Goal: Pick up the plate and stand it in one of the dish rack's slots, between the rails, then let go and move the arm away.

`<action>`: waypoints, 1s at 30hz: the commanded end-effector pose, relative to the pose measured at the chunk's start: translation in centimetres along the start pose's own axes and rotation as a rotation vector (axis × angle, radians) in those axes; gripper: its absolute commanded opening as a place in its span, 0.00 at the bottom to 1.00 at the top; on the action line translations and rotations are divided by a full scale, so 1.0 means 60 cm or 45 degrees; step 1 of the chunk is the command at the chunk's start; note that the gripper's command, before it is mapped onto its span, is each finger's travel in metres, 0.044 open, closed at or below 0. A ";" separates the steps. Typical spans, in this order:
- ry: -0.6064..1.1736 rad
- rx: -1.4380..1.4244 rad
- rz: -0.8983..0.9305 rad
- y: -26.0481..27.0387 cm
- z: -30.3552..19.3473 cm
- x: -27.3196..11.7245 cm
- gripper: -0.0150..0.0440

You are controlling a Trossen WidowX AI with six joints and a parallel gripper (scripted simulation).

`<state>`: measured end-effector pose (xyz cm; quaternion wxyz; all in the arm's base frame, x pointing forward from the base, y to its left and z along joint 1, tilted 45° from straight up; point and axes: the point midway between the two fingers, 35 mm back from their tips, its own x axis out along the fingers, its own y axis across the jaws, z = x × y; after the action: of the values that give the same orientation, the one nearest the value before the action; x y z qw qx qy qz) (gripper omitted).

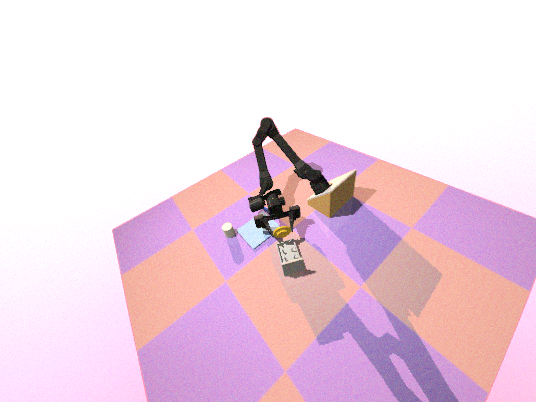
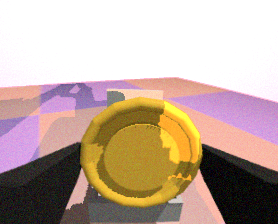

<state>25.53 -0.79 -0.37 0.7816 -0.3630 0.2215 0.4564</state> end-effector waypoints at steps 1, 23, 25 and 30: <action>-0.002 0.006 0.007 0.003 0.001 0.013 0.25; -0.008 -0.009 0.006 0.002 0.005 0.059 0.25; -0.008 -0.009 0.006 0.002 0.005 0.059 0.25; -0.010 -0.015 0.009 0.002 -0.025 0.068 0.25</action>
<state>27.32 0.78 -3.49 0.7791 -0.3650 0.2189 0.4603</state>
